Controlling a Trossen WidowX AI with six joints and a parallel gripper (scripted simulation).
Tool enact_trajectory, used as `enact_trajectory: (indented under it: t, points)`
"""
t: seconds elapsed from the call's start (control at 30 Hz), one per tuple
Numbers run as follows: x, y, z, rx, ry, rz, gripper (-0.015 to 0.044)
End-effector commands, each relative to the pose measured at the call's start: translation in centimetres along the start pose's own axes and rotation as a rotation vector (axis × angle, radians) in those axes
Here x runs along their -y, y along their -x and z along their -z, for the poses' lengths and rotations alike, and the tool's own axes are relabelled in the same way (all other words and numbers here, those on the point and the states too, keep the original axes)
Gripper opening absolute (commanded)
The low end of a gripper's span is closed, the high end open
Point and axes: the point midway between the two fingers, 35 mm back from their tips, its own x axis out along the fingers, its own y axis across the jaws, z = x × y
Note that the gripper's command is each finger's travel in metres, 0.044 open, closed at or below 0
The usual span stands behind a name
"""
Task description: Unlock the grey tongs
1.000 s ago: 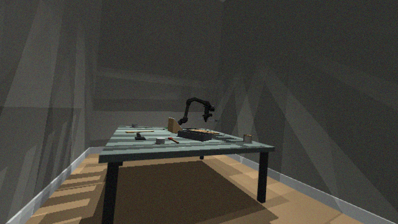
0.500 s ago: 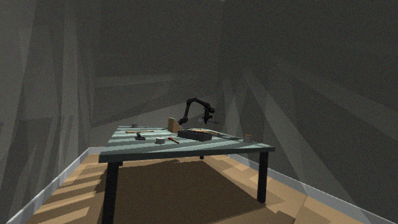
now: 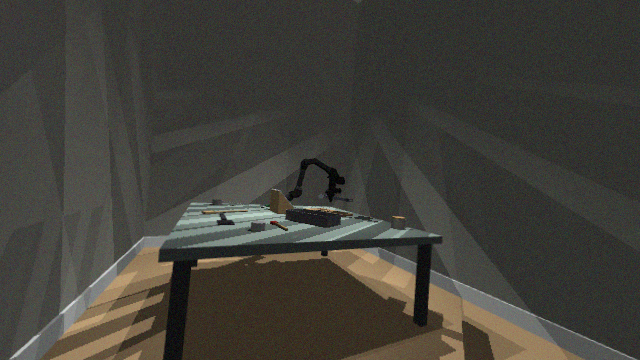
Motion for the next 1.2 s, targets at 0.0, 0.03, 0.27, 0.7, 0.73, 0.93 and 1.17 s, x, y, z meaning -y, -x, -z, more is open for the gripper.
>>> enact_trajectory:
  t: [0.0,0.03,0.27,0.7,0.73,0.93,1.17]
  points:
    - [0.0,-0.6,0.0,0.005,-0.005,0.001,-0.015]
    - [0.0,-0.8,0.0,0.005,-0.006,0.001,-0.015]
    - [0.0,-1.9,0.1,0.005,-0.006,0.001,-0.015]
    - [0.1,-4.0,0.4,0.005,-0.007,0.0,-0.015]
    - [0.1,-4.2,0.5,0.005,-0.007,0.0,-0.015]
    - [0.1,-4.5,0.6,0.005,-0.007,0.0,-0.015]
    - [0.1,-4.5,0.6,-0.002,-0.001,-0.001,0.0034]
